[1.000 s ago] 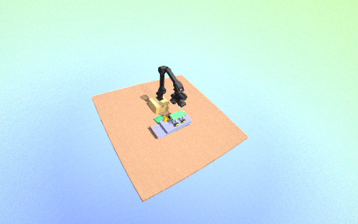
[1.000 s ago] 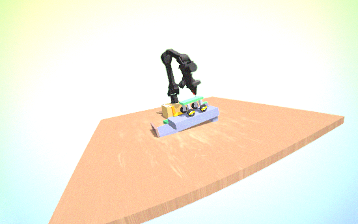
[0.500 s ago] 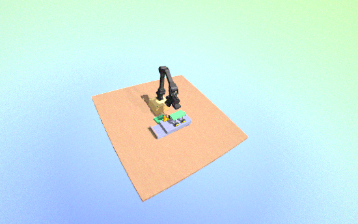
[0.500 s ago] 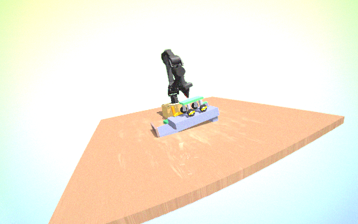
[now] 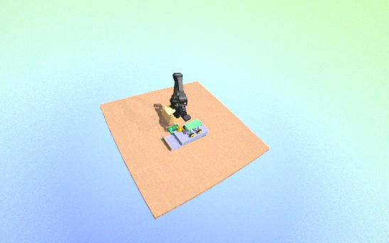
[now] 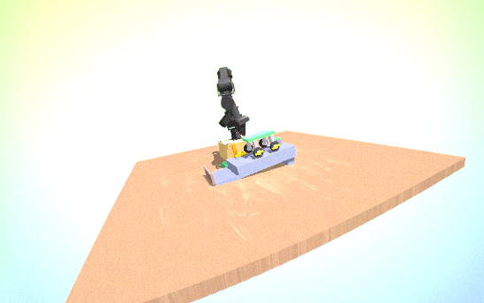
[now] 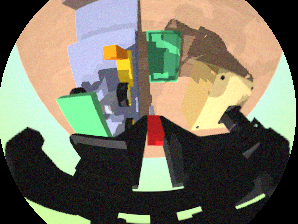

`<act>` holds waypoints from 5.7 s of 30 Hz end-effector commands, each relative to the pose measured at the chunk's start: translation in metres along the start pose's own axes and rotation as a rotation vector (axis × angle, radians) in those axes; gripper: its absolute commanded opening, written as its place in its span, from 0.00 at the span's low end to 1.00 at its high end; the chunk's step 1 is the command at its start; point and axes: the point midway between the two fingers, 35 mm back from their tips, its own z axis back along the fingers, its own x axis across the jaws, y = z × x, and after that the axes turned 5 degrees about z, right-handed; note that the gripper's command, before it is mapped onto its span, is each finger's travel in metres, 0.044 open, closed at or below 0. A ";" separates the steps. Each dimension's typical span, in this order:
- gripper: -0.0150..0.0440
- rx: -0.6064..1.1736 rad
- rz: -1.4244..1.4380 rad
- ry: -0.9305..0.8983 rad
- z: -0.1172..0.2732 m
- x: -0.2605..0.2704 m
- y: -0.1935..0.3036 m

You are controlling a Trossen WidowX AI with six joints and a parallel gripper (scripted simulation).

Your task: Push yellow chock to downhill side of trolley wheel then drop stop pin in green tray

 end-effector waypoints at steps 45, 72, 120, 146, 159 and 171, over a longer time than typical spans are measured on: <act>0.25 -0.172 -0.844 -0.066 0.009 -0.007 -0.056; 0.25 -0.260 -1.449 -0.199 0.008 -0.006 -0.052; 0.58 -0.411 -1.458 -0.327 -0.067 -0.037 -0.097; 0.58 -0.410 -1.458 -0.325 -0.083 -0.037 -0.078; 0.58 -0.409 -1.458 -0.324 -0.091 -0.037 -0.072; 0.58 -0.408 -1.458 -0.324 -0.099 -0.037 -0.066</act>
